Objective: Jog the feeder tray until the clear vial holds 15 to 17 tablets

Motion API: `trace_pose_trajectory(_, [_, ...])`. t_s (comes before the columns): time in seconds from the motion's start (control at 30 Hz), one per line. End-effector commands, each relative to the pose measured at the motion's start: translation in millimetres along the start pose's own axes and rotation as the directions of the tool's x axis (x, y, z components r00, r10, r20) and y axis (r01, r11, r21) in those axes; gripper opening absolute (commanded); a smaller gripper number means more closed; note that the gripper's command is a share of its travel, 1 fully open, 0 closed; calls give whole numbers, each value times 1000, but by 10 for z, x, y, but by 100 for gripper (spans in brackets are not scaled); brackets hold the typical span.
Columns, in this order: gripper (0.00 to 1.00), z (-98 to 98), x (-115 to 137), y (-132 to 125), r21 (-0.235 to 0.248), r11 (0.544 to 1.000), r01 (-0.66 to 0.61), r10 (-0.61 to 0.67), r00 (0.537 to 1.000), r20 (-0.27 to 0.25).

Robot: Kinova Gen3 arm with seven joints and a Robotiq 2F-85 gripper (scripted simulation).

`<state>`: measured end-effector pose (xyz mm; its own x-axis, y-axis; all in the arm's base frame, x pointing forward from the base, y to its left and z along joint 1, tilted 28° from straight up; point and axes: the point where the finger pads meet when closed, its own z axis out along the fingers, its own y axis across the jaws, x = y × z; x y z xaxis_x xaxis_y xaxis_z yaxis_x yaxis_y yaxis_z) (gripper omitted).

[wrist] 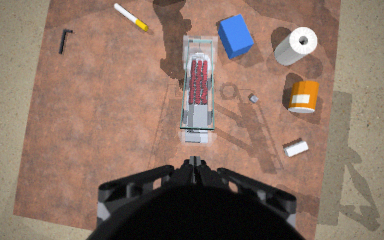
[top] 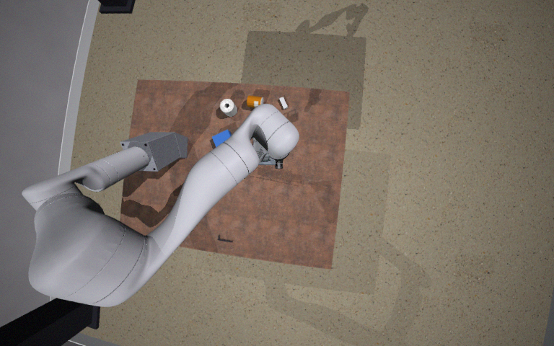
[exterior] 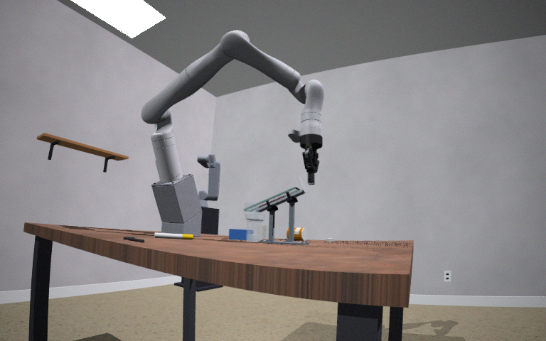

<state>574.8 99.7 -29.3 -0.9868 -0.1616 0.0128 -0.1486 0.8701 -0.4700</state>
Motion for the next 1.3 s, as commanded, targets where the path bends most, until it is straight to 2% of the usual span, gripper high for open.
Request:
trace_pose_trajectory(0.0, [0,-4,-17,14,-1,1000,-1,1,1000,2])
trace_pose_trajectory(0.37, [0,9,18,14,-1,1000,-1,1,1000,2])
trace_pose_trajectory(0.57, [0,83,203,14,-1,1000,-1,1,1000,2])
trace_pose_trajectory(0.73, [0,100,248,14,-1,1000,-1,1,1000,2])
trace_pose_trajectory(0.93, [0,87,214,14,-1,1000,-1,1,1000,2])
trace_pose_trajectory(1.27, [0,-4,-16,14,-1,1000,-1,1,1000,2])
